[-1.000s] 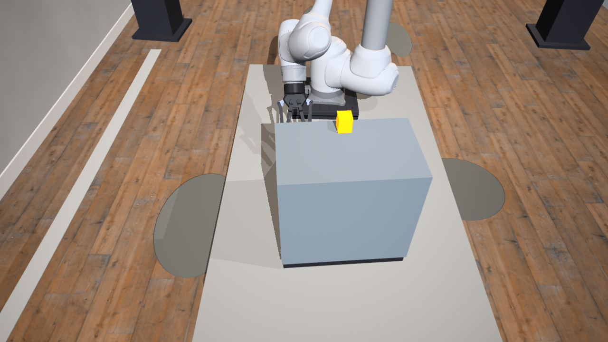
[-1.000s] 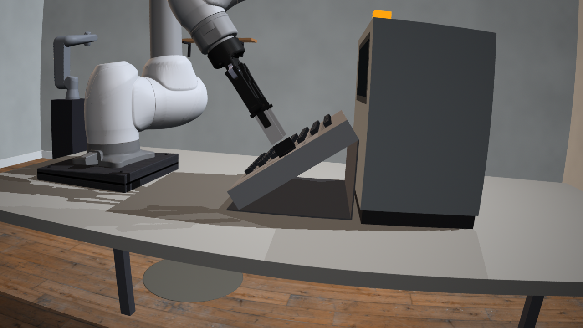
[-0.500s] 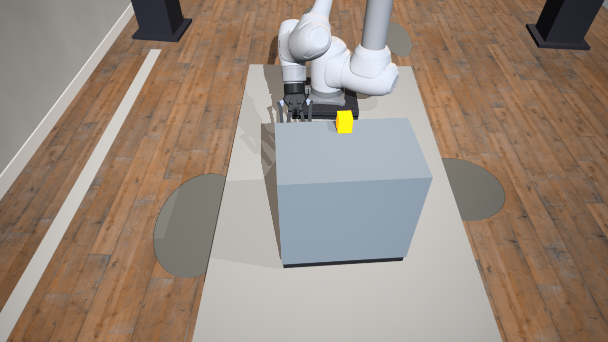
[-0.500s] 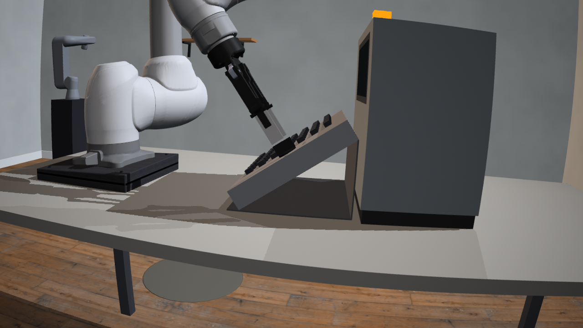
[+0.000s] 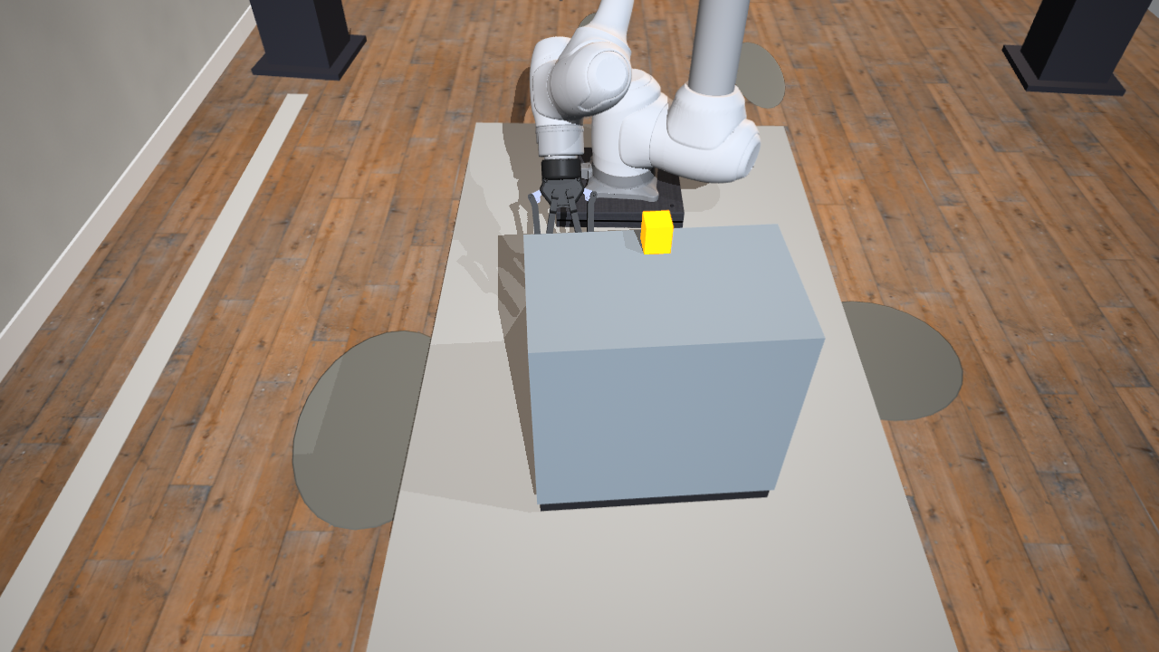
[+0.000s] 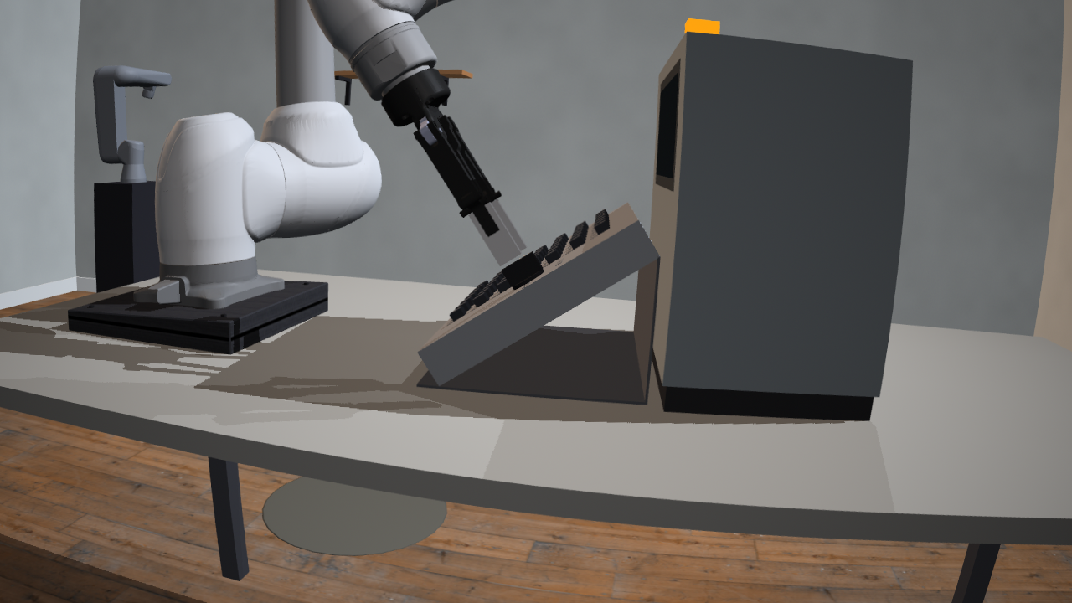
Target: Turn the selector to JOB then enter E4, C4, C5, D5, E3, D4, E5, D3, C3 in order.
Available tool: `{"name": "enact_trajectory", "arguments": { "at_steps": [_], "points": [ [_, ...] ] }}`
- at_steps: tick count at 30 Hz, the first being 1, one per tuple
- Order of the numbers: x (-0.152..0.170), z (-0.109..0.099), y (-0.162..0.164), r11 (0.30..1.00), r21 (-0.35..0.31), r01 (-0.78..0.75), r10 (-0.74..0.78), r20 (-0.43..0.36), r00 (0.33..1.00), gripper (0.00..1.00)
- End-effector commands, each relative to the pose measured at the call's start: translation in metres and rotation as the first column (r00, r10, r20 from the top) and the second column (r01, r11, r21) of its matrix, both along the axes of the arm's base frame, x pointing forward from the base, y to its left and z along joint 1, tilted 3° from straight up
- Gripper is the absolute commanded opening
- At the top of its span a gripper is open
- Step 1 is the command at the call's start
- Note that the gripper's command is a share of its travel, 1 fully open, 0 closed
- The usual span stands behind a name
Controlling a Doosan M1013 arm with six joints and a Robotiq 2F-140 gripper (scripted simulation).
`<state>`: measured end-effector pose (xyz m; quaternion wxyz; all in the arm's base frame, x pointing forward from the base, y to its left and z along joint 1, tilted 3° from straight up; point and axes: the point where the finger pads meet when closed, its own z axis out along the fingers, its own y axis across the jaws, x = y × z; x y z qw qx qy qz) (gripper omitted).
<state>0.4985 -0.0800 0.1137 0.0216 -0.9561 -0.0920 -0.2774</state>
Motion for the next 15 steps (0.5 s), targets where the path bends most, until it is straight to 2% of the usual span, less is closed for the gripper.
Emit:
{"name": "enact_trajectory", "arguments": {
  "at_steps": [1,15],
  "points": [
    [0.0001,0.0000,0.0000,1.000,0.000,0.000,0.000,0.000,1.000,0.33],
    [0.0039,-0.0061,0.0007,1.000,0.000,0.000,0.000,0.000,1.000,0.33]
  ]
}}
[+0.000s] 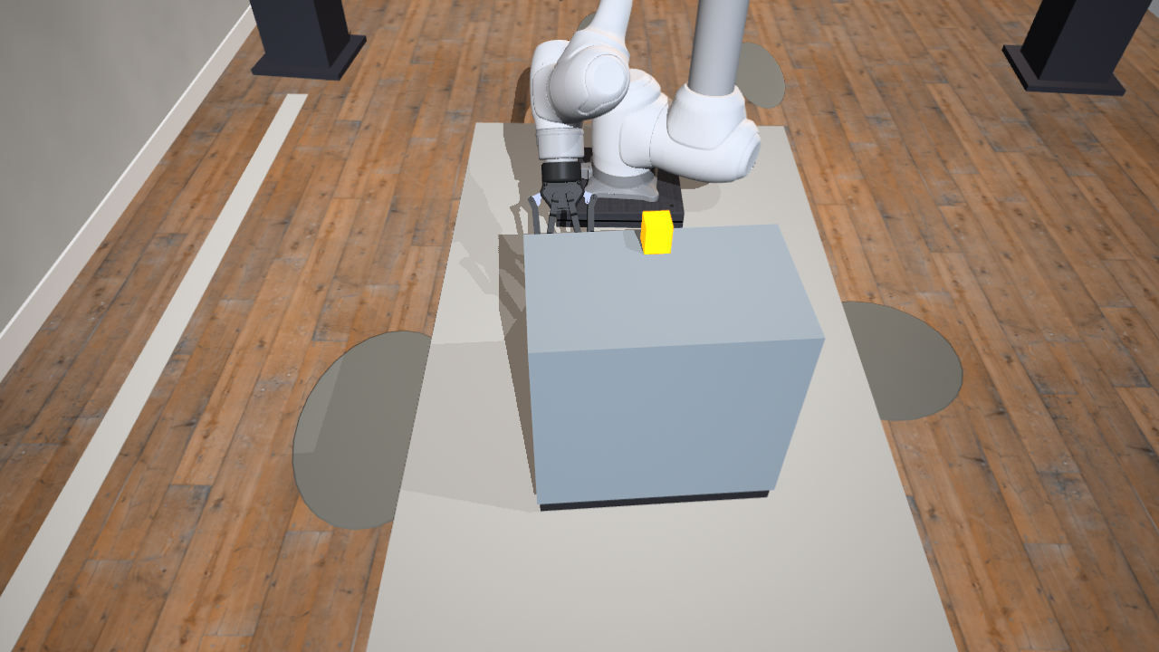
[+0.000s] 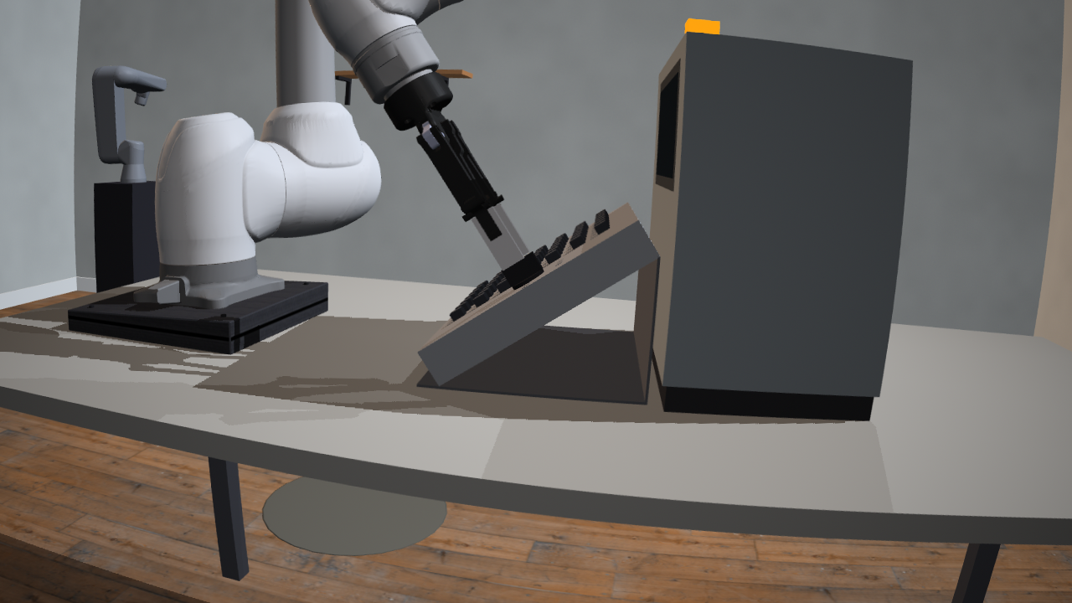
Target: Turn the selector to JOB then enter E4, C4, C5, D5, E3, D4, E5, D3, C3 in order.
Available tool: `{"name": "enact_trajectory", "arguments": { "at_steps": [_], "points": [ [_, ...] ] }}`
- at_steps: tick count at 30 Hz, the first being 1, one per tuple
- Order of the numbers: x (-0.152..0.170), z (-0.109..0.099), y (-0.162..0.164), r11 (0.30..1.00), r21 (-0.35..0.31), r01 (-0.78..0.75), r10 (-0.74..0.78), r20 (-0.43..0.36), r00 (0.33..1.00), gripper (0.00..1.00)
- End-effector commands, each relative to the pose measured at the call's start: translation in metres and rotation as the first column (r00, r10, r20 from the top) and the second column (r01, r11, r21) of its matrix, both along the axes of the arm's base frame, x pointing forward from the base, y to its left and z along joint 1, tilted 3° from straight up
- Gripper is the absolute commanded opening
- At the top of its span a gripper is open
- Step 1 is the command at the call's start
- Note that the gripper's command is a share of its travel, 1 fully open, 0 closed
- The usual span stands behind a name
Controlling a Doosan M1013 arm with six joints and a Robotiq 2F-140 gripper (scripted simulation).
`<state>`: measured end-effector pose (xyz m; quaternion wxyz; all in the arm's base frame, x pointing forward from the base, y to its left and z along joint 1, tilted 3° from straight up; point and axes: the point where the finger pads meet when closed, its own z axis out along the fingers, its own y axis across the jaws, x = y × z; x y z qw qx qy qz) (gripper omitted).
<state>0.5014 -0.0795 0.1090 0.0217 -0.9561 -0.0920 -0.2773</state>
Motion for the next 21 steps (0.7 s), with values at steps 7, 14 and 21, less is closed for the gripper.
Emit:
{"name": "enact_trajectory", "arguments": {
  "at_steps": [7,14,21],
  "points": [
    [0.003,-0.005,0.001,1.000,0.000,0.000,0.000,0.000,1.000,0.33],
    [0.007,-0.011,0.001,1.000,0.000,0.000,0.000,0.000,1.000,0.33],
    [0.008,-0.013,0.001,1.000,0.000,0.000,0.000,0.000,1.000,0.33]
  ]
}}
